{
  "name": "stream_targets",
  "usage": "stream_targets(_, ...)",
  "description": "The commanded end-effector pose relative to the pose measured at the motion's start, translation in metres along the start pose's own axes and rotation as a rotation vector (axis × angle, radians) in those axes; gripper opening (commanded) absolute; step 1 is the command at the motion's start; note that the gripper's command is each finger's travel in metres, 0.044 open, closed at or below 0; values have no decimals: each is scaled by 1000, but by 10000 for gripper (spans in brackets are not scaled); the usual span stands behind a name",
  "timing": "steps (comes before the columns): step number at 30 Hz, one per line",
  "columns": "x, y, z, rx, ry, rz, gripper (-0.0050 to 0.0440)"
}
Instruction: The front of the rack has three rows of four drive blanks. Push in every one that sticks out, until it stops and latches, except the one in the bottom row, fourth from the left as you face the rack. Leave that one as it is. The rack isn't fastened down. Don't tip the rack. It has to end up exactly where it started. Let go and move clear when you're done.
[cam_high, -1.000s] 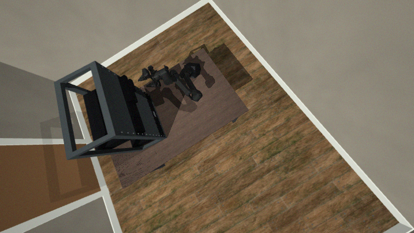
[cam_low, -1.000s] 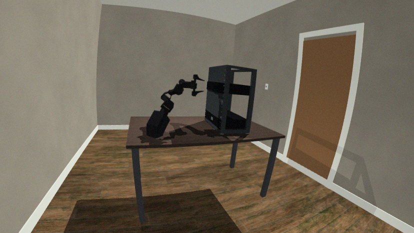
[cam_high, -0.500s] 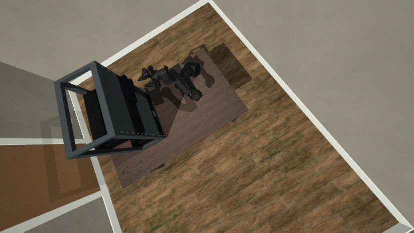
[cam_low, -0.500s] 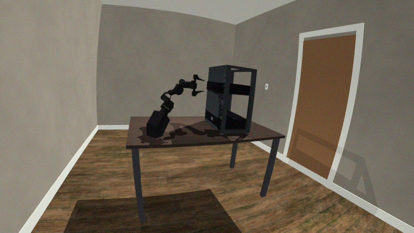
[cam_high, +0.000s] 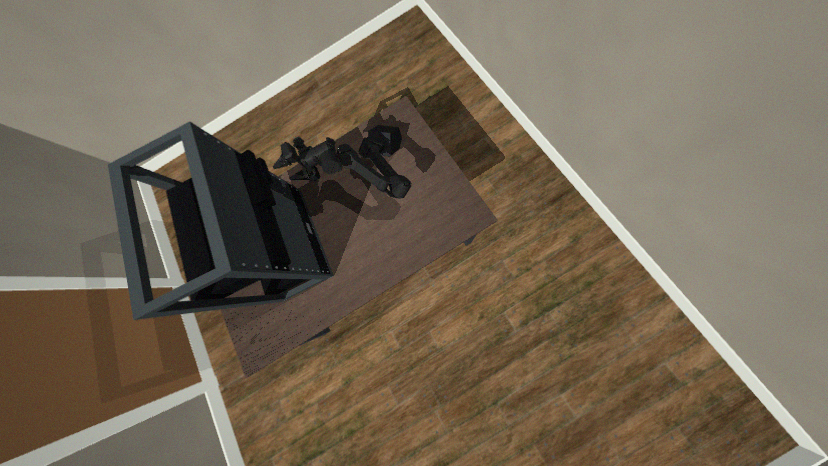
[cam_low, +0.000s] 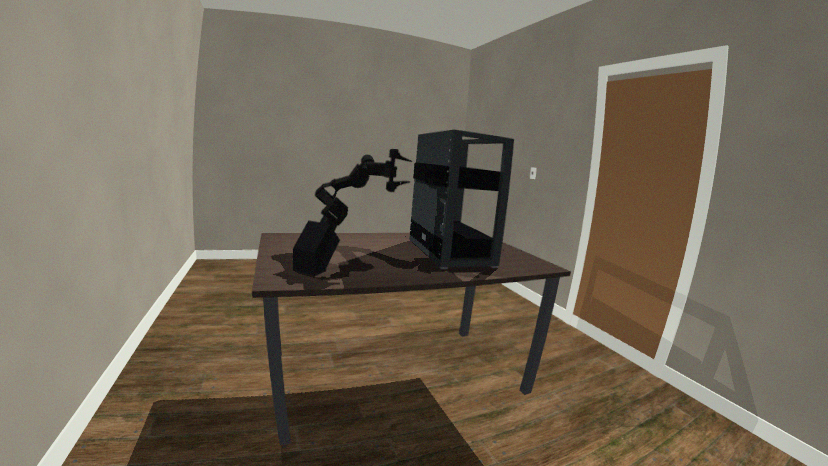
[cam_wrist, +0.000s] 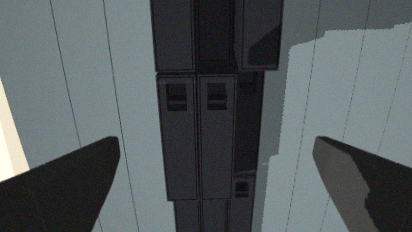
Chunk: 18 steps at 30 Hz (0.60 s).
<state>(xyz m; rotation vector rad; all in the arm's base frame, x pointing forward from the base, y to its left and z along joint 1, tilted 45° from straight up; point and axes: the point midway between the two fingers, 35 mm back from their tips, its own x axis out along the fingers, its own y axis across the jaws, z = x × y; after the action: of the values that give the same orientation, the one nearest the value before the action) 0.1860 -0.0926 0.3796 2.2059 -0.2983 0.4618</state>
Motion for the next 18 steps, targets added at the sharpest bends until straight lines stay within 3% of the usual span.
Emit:
stream_targets(1,12,6,-16,-19,0,11,440)
stream_targets(18,28,8,-36,-19,0,11,440)
